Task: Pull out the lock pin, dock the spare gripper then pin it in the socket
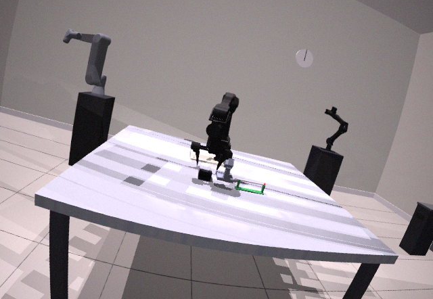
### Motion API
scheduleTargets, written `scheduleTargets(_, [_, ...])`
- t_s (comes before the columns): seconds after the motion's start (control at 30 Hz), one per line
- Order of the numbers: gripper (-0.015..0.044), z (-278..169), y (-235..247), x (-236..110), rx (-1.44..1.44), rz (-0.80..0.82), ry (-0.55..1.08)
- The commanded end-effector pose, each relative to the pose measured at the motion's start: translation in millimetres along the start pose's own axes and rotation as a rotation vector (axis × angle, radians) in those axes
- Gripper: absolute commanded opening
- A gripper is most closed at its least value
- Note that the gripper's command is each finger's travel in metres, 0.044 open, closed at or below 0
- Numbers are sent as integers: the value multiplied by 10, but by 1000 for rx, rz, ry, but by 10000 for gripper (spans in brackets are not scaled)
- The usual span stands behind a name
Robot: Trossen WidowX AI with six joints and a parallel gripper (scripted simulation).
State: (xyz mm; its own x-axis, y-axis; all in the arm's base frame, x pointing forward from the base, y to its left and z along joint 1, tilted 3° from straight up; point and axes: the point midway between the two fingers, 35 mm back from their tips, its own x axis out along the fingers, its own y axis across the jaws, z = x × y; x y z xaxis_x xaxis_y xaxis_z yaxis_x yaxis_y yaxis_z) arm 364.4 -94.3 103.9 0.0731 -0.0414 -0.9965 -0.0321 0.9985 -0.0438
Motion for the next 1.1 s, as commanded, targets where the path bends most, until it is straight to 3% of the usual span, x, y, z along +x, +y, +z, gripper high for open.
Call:
scheduleTargets(0.0, [440, -20, 1, 85, 6, 0, 9])
scheduleTargets(1.07, [440, -57, 11, 551, 6, 0, 10])
